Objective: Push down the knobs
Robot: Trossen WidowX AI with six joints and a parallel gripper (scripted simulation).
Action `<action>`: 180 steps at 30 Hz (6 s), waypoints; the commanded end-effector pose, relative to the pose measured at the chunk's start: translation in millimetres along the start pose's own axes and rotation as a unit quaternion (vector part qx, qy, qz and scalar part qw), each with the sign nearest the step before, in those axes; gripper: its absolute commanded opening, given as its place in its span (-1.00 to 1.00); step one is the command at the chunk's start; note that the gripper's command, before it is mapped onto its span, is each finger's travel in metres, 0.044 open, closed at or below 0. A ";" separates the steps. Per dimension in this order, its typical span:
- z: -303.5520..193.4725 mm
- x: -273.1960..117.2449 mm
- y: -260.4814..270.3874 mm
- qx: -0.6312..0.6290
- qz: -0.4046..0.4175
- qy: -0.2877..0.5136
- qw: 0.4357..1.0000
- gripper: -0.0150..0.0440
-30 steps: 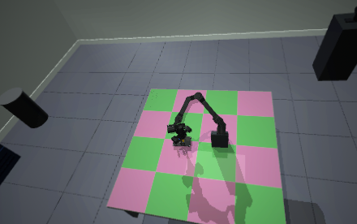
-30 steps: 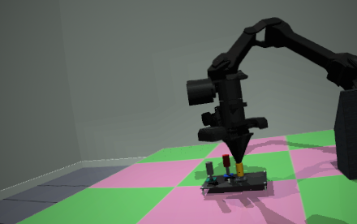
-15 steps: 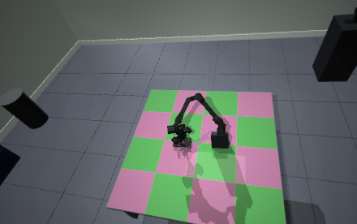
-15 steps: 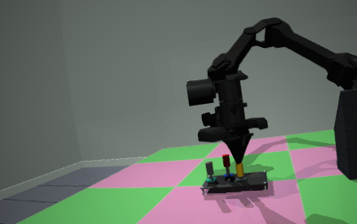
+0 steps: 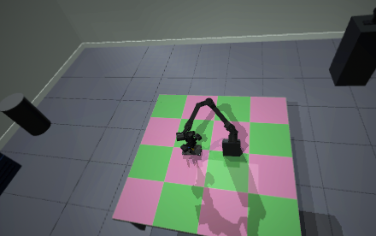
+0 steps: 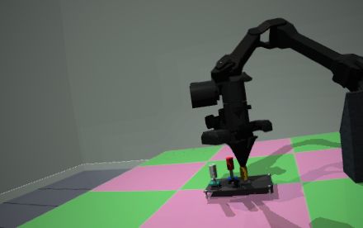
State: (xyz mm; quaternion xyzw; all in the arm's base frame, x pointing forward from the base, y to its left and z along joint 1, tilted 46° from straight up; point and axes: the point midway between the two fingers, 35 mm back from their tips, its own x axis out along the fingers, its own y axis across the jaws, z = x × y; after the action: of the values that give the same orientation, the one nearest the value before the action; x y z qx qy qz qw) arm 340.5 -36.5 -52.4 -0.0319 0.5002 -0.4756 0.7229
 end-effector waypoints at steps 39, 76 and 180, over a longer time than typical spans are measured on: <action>2.0 13.1 -1.3 0.010 -0.004 0.004 1.000 -0.49; 1.6 -11.9 -1.3 0.007 -0.005 0.003 1.000 0.13; 61.2 -14.7 47.5 0.777 -0.004 0.000 0.629 -0.49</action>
State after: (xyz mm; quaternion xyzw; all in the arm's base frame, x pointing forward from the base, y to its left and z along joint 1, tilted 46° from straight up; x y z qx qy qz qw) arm 417.0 -25.0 -36.0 0.5413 -0.0551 -0.6914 0.4753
